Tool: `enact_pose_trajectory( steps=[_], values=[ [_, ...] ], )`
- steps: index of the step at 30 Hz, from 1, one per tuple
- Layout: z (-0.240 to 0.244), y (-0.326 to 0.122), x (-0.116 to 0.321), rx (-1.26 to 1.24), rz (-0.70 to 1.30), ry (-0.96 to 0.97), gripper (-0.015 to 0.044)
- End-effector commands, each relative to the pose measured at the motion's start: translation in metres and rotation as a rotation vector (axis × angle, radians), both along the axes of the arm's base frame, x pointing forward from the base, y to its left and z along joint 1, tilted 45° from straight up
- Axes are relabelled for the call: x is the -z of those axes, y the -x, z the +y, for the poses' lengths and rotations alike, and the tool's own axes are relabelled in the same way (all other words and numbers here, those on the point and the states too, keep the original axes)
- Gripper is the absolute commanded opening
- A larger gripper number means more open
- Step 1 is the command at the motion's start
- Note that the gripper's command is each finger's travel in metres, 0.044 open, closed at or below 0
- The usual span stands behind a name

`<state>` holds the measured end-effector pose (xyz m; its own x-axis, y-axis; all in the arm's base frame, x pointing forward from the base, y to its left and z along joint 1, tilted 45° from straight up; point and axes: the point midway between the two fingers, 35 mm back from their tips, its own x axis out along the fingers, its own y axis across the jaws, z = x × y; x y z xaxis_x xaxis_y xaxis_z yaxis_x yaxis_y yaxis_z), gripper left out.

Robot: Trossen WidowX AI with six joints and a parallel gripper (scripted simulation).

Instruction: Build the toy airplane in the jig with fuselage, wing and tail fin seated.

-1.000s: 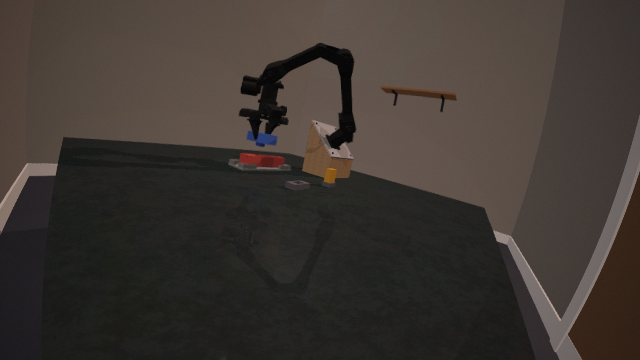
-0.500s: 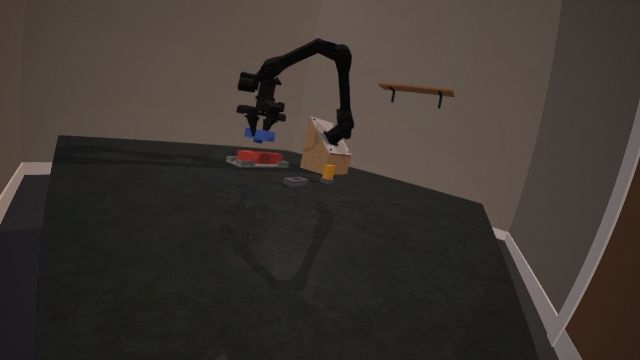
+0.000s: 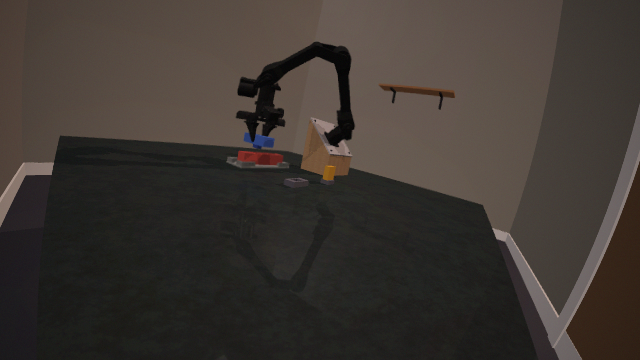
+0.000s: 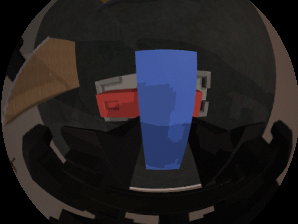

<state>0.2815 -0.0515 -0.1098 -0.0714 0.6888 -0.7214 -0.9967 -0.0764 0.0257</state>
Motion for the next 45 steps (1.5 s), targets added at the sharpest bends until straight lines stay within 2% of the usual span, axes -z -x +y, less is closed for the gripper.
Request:
enact_pose_trajectory(
  steps=[1,27,33,38,45],
  values=[
    [0.005,0.001,0.006,0.006,0.005,-0.008,0.0197],
    [0.015,0.003,0.015,0.003,0.004,-0.006,0.0209],
    [0.015,0.003,0.015,0.003,0.004,-0.006,0.0169],
    [0.015,0.003,0.015,0.003,0.004,-0.006,0.0038],
    [0.015,0.003,0.015,0.003,0.004,-0.006,0.0222]
  ],
)
